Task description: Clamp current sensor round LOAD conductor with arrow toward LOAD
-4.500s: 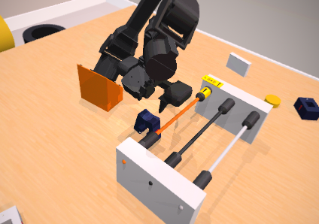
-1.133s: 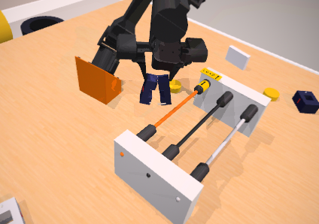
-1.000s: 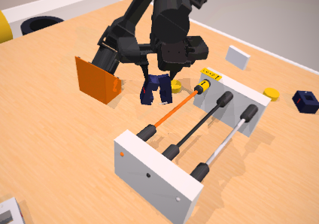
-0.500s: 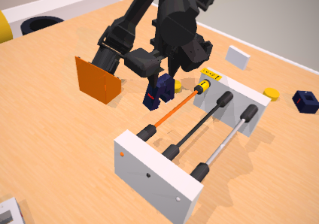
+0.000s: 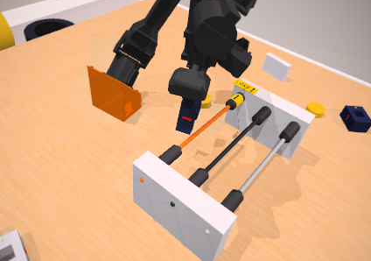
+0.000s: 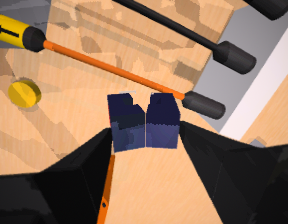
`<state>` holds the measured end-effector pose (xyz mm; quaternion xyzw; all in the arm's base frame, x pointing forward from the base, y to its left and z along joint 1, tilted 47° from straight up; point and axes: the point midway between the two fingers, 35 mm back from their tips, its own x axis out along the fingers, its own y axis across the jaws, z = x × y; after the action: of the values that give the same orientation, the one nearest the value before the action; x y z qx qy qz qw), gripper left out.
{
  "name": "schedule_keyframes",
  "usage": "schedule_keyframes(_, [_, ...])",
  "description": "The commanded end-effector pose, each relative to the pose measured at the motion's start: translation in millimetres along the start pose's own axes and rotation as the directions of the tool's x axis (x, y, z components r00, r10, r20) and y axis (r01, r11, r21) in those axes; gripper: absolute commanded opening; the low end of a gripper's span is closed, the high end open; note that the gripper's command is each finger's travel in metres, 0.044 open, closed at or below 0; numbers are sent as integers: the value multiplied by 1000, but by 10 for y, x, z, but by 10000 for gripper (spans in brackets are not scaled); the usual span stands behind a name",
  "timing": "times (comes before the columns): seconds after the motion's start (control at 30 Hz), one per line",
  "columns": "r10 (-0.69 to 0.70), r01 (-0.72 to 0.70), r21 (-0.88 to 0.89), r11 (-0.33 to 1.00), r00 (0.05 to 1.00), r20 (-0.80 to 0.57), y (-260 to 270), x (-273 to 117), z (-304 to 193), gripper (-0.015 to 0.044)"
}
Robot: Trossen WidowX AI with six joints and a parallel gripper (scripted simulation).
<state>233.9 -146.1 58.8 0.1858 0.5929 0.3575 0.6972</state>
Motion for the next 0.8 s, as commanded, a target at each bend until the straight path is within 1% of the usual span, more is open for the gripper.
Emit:
schedule_keyframes(0.0, [-3, 3, -133, 991, 1000, 5, -12, -15, 35, 0])
schedule_keyframes(0.17, [-3, 4, -310, 951, 1000, 6, -25, -14, 68, 0])
schedule_keyframes(0.37, [-2, 5, -508, 861, 1000, 6, -39, -12, 108, 0])
schedule_keyframes(0.57, [-2, 6, -682, 731, 1000, 6, -53, -9, 147, 0])
schedule_keyframes(0.77, [-2, 6, -824, 566, 1000, 6, -67, -6, 187, 0])
